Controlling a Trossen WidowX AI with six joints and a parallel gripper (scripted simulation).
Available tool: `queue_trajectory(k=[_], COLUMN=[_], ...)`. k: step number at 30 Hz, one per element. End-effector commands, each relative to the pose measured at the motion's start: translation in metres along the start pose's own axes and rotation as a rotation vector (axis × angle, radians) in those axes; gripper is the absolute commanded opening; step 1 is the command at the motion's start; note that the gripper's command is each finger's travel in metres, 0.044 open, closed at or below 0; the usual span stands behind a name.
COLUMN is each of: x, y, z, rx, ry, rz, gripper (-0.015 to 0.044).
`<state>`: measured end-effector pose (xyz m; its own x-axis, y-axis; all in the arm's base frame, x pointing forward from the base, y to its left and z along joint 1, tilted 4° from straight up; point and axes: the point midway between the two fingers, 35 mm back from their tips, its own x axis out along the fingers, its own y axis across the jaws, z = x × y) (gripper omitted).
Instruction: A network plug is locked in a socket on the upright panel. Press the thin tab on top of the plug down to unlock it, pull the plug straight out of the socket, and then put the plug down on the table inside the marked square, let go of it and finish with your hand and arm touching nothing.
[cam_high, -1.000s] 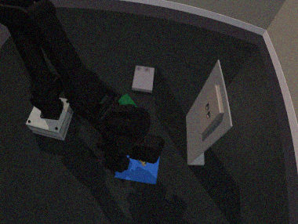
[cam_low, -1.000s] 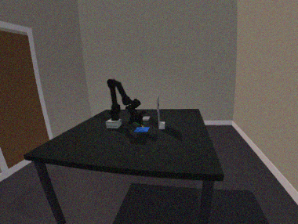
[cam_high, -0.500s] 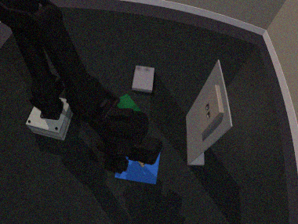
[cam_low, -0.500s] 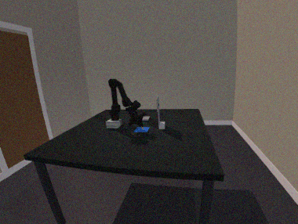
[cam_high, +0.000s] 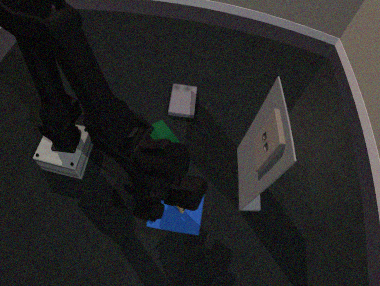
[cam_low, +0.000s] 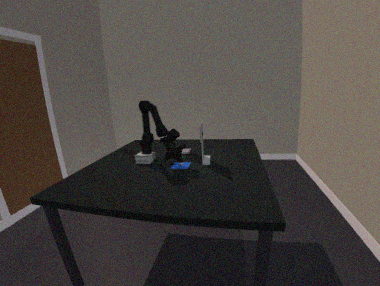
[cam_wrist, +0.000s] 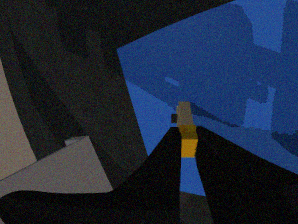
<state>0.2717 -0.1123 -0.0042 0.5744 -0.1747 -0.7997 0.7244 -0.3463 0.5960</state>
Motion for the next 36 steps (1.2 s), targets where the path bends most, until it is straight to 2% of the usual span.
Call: queue_trajectory(k=[1, 6, 36], x=[0.0, 0.0, -0.019], y=[0.0, 0.0, 0.001], z=[0.0, 0.0, 0.001], rx=[0.0, 0.0, 0.002], ry=[0.0, 0.0, -0.002], rz=[0.001, 0.001, -0.002], gripper=[0.0026, 0.0156, 0.0156])
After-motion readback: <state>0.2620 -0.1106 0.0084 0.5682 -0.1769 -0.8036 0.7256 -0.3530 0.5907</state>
